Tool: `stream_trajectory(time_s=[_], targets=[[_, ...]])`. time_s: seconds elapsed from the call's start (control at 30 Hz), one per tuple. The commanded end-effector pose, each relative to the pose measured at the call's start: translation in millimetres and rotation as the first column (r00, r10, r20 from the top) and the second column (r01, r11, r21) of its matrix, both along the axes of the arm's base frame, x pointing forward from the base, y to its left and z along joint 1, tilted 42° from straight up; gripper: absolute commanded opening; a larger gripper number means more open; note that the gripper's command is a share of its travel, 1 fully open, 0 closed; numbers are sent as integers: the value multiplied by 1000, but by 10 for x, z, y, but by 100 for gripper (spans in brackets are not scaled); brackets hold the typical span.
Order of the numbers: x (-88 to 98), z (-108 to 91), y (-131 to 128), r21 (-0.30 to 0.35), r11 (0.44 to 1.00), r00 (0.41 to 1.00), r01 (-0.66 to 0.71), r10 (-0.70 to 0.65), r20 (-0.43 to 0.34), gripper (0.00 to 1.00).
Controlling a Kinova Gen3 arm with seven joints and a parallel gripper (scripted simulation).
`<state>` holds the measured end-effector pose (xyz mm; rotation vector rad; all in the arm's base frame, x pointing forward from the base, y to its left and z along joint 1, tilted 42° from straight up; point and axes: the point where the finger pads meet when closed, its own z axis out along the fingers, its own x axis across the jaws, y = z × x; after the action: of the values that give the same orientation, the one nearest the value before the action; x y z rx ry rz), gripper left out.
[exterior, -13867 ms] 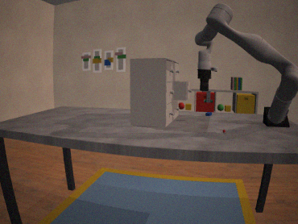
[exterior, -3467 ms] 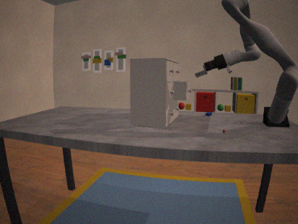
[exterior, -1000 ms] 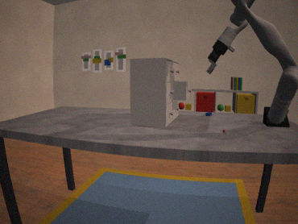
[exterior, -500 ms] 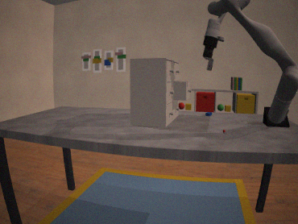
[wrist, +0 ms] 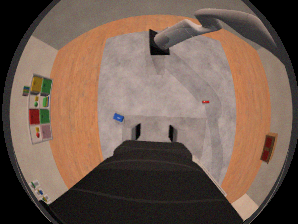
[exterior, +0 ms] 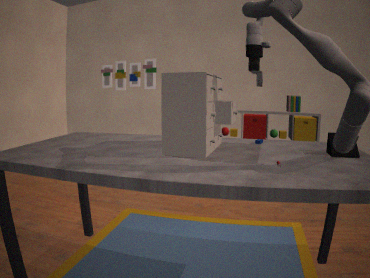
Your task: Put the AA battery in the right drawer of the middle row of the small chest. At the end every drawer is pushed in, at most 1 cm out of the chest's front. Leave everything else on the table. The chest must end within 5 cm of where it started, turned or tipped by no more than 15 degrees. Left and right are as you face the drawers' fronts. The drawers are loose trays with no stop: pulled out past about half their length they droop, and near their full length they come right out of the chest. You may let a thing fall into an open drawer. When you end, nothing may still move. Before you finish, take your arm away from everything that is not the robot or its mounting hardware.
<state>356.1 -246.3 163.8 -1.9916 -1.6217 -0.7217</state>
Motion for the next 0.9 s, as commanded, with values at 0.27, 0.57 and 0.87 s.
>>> stream_trajectory(time_s=[0.27, 0.57, 0.87], targets=[[3, -15, -17, 0, 1000, 1000, -16, 16, -18, 100], [3, -15, -17, 0, 1000, 1000, -16, 16, -18, 100], [3, -15, -17, 0, 1000, 1000, -16, 16, -18, 100]])
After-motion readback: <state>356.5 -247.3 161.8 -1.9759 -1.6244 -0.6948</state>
